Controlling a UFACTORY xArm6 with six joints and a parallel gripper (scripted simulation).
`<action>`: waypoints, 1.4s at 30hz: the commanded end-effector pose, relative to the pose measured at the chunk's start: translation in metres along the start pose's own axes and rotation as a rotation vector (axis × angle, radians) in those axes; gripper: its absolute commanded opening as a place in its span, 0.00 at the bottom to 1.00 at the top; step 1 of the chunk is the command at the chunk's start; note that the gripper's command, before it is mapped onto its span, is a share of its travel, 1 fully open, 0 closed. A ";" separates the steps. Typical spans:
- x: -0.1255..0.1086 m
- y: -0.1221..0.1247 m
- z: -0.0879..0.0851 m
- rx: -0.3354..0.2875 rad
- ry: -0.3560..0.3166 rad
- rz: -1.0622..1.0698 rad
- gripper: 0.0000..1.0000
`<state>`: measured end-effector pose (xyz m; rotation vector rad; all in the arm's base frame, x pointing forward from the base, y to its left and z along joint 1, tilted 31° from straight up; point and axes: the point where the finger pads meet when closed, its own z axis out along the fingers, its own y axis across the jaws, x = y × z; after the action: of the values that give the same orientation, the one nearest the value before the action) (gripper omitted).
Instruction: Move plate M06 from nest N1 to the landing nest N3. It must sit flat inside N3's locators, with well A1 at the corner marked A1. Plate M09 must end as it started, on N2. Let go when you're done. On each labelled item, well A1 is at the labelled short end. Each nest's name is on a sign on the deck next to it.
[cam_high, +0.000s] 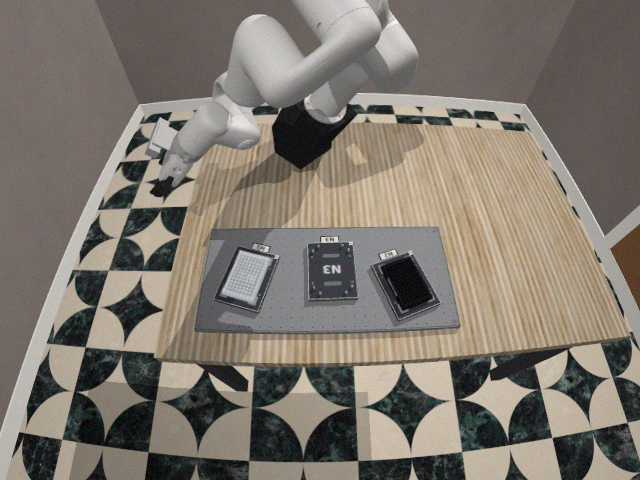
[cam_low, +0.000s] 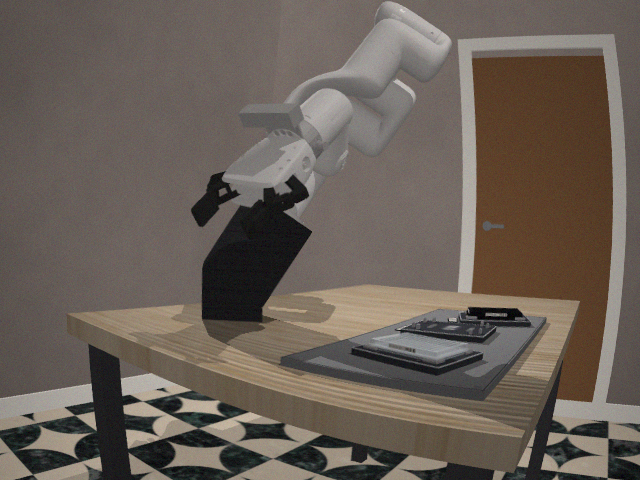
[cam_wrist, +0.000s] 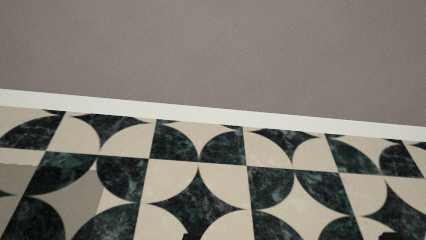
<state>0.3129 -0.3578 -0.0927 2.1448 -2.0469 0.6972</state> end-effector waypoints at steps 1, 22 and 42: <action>0.002 -0.001 -0.001 0.002 0.004 0.001 1.00; -0.004 -0.010 -0.004 -0.038 -0.058 -0.148 1.00; -0.046 -0.052 -0.025 0.004 -0.307 -0.556 1.00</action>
<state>0.3480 -0.3106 -0.0797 2.6860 -1.4910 0.3381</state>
